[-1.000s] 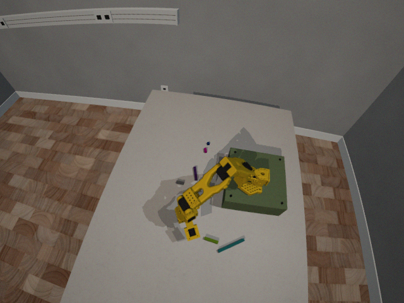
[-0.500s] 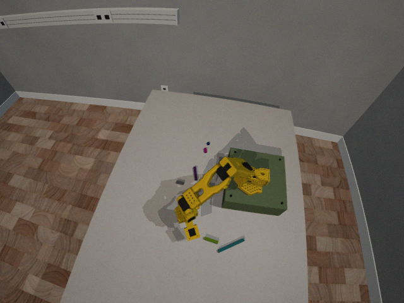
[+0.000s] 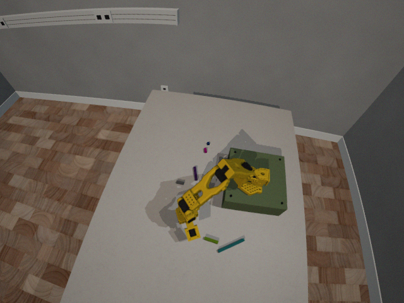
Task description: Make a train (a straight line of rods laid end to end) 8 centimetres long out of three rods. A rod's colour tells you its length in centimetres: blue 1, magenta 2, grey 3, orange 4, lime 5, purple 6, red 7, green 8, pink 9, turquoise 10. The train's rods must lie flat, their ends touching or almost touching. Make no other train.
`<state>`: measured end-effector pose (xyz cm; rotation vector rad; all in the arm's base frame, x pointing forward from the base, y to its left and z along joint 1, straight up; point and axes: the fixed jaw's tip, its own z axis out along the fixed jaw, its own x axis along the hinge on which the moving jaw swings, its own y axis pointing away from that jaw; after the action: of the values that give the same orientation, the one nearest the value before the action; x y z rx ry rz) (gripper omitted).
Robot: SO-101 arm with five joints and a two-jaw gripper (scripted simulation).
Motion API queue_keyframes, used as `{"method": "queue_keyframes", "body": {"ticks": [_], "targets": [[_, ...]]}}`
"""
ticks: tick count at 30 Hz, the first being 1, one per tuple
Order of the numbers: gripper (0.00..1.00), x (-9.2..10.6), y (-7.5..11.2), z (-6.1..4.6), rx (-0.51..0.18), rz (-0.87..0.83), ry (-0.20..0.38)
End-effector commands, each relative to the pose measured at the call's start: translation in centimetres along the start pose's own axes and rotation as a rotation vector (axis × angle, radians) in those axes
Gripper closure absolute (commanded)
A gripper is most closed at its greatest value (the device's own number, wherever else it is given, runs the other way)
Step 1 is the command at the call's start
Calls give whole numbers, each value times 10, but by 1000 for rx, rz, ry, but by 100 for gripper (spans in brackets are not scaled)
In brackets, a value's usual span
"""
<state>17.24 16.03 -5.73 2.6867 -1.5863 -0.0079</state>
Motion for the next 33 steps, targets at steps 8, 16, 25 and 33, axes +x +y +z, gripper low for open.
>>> {"method": "queue_keyframes", "body": {"ticks": [8,16,25,33], "targets": [[100,1,-2,9,7,-2,-3],[100,0,-5,9,23,-2,-7],[100,0,-5,9,23,-2,-7],[100,0,-5,9,23,-2,-7]]}}
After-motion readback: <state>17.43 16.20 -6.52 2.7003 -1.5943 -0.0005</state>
